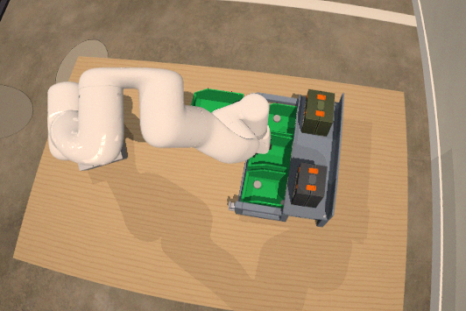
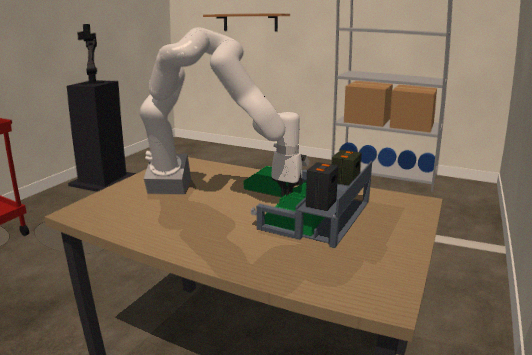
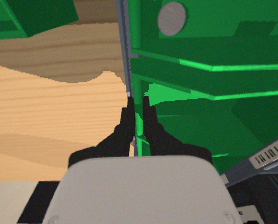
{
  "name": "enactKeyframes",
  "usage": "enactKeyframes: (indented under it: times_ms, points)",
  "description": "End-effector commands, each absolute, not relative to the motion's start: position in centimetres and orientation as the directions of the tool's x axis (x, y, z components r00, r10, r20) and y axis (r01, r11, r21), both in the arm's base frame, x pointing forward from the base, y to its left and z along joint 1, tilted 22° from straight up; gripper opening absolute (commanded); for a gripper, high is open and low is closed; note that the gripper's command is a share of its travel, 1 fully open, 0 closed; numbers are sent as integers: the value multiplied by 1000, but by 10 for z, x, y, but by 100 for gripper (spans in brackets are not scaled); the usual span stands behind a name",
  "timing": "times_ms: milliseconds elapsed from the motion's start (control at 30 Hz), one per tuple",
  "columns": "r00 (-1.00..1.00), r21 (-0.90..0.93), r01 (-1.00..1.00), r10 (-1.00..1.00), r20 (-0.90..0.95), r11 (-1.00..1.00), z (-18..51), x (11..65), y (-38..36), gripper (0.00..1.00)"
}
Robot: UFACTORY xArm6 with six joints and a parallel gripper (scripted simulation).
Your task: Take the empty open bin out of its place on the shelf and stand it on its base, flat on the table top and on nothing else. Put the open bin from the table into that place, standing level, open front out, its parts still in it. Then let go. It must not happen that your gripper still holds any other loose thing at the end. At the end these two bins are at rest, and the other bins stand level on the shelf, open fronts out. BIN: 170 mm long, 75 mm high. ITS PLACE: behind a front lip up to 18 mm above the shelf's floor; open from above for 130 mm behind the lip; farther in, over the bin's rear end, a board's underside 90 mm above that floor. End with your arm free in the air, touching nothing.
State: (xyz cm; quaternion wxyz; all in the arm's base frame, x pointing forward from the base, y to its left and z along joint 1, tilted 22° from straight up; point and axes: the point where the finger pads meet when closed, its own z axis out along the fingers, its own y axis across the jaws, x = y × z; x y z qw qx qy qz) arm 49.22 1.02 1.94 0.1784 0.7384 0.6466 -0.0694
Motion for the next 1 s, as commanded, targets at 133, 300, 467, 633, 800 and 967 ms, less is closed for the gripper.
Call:
enactKeyframes:
  times_ms: [133,300,467,633,800,967]
  points:
    - [155,178,979,931,-332,-99,21,494,11,0]
    - [155,178,979,931,-332,-99,21,493,11,0]
    - [155,178,979,931,-332,-99,21,492,11,0]
    - [155,178,979,931,-332,-99,20,489,11,0]
    - [155,178,979,931,-332,-99,19,483,12,0]
    - [155,178,979,931,-332,-99,18,477,13,0]
